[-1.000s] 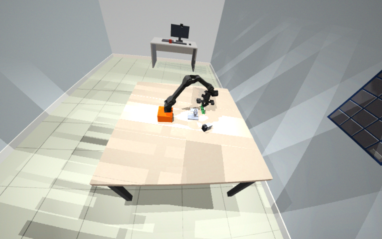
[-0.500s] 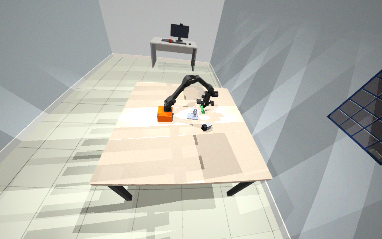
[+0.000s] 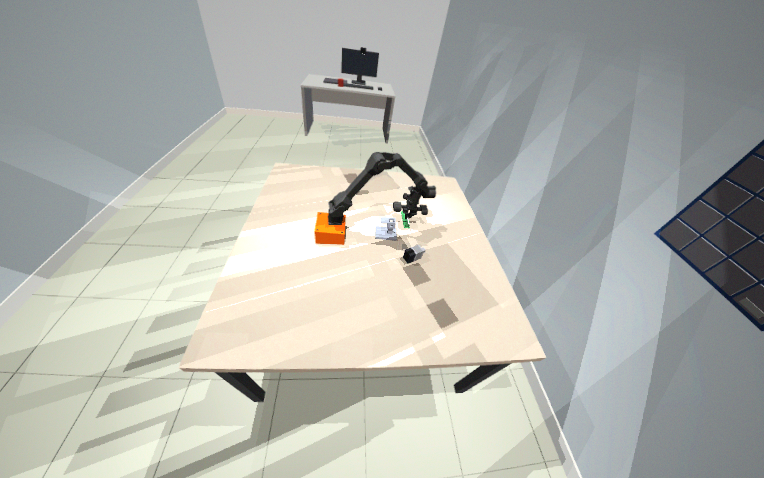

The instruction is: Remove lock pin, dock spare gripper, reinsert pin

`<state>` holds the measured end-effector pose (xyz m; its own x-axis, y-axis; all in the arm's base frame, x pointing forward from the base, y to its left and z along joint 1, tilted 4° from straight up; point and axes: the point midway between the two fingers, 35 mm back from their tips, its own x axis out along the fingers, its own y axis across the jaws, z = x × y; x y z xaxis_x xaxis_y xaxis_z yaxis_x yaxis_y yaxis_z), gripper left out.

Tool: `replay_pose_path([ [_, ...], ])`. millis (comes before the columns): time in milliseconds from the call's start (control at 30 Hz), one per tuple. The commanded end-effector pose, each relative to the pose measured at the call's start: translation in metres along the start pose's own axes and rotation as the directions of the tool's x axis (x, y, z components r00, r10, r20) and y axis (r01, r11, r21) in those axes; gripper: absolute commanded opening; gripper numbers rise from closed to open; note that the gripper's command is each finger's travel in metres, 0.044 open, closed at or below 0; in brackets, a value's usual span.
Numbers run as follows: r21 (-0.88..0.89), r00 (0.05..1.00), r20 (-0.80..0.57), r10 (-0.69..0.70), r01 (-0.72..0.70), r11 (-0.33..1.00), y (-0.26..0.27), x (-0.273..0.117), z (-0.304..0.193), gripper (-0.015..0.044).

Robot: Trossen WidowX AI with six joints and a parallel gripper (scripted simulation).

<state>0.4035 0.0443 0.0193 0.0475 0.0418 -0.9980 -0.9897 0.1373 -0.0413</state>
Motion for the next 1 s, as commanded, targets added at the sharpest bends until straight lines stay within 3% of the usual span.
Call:
replay_pose_path([
  [0,-0.003,1.000,0.000,-0.002,0.002,1.000,-0.0008,0.0047,-0.0003,0.0000],
  [800,0.000,1.000,0.000,-0.002,0.002,1.000,-0.0003,0.0038,-0.0002,0.0000],
  [967,0.000,1.000,0.000,-0.002,0.002,1.000,-0.0003,0.0038,-0.0002,0.0131],
])
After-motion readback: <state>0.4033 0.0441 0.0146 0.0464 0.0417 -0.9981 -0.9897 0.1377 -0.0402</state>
